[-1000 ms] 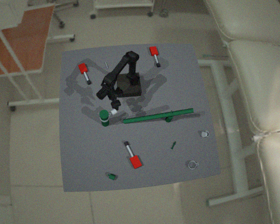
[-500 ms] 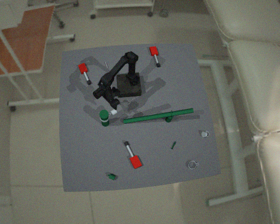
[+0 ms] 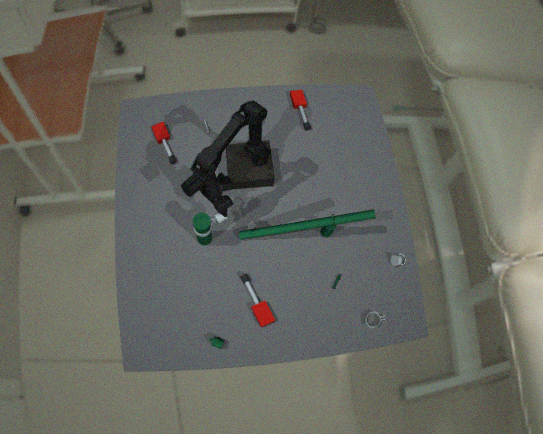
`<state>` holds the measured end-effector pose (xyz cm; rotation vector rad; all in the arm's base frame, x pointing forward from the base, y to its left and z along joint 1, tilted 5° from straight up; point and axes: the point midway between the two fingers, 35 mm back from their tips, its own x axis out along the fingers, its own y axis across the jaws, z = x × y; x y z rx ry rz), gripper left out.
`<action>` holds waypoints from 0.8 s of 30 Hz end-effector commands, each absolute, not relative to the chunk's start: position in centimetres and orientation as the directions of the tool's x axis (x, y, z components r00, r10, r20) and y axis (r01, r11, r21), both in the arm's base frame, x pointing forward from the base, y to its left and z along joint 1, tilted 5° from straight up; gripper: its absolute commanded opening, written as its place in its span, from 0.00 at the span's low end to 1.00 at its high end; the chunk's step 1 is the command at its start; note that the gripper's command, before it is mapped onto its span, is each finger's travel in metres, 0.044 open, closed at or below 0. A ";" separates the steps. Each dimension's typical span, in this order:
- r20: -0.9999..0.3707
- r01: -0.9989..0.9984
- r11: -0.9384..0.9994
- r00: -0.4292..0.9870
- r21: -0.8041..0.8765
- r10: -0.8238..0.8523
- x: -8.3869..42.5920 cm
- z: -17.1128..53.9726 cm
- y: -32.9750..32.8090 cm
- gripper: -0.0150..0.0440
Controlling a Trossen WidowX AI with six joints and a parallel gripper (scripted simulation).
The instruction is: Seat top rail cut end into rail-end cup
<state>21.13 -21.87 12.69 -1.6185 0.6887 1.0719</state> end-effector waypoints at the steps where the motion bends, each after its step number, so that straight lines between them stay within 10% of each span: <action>1: -0.897 -0.847 -0.300 0.435 -0.438 0.080 21.4 11.9 -21.7 1.00; 24: -0.896 -0.847 -0.300 0.436 -0.439 0.081 23.1 8.6 -21.4 1.00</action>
